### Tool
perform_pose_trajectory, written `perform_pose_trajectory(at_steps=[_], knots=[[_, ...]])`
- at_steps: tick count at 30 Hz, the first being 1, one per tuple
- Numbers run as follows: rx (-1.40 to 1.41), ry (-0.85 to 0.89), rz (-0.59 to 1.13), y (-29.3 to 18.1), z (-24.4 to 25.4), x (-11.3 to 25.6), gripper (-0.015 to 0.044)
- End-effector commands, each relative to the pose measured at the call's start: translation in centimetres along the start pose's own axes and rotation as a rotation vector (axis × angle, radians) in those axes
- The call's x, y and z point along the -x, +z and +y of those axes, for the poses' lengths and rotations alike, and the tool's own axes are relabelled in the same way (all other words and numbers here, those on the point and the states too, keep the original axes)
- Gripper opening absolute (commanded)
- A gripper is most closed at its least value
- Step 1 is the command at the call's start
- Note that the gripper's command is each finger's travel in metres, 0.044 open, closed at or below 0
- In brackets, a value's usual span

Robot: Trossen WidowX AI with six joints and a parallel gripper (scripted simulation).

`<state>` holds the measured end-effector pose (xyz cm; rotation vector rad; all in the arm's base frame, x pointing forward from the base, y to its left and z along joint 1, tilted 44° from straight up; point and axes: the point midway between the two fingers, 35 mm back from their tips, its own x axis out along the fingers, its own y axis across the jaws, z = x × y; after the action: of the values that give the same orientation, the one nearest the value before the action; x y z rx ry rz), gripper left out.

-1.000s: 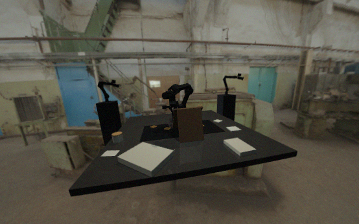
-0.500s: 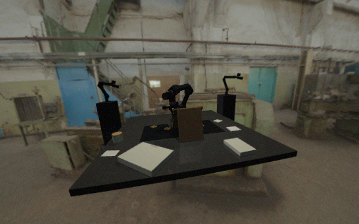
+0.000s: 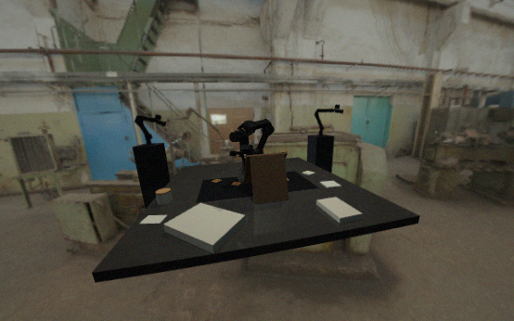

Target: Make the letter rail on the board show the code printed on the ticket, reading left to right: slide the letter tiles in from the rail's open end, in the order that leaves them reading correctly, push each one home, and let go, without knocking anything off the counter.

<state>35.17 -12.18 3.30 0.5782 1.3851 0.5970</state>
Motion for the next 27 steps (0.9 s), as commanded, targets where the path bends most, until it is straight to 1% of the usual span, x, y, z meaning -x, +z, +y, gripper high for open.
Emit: perform_pose_trajectory(at_steps=[1, 27], knots=[[-0.001, 0.000, -0.006, 0.10, 0.36, 0.25, 0.0000], [-0.001, 0.000, -0.006, 0.12, 1.22, 0.26, 0.0000]])
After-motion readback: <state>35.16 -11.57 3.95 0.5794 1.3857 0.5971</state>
